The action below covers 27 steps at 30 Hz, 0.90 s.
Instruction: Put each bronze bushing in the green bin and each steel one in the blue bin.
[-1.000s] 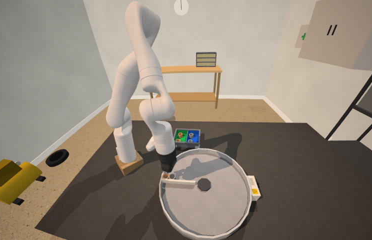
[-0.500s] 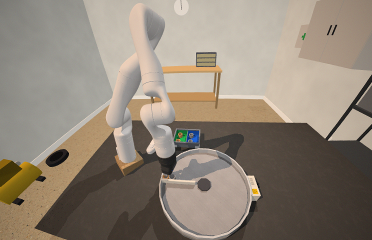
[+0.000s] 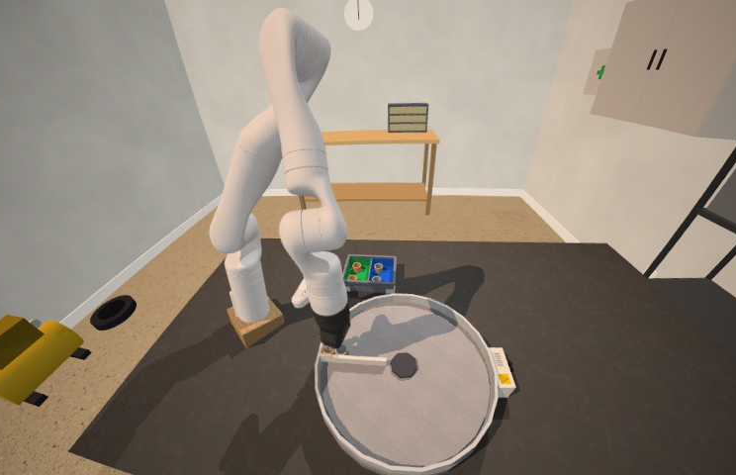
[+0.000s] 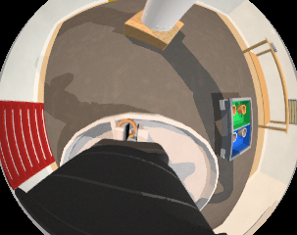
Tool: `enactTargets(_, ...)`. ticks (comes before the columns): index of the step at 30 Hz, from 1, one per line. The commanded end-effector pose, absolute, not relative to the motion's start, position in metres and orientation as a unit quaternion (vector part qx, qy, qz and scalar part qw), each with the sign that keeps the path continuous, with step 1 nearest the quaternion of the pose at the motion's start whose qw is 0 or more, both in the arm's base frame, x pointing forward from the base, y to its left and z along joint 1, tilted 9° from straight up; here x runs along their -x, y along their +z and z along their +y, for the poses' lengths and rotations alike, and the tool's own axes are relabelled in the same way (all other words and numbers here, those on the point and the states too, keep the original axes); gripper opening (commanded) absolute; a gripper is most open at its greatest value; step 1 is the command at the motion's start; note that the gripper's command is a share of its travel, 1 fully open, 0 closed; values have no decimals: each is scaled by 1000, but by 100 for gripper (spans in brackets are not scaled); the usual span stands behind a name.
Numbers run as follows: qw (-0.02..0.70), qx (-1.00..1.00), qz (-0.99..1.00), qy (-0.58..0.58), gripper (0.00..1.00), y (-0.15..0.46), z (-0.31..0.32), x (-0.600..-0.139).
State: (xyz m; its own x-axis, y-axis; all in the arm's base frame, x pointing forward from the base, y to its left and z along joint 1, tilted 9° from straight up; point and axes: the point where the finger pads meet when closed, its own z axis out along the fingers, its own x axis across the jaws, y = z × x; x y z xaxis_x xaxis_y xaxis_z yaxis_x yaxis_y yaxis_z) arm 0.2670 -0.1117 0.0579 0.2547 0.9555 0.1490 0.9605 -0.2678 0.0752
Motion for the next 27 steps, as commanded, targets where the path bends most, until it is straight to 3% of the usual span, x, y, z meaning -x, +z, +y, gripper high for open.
enactTargets(1, 17, 793, -603, -80, 40, 54, -112, -265)
enactTargets(27, 17, 793, -603, -80, 40, 40, -110, -267)
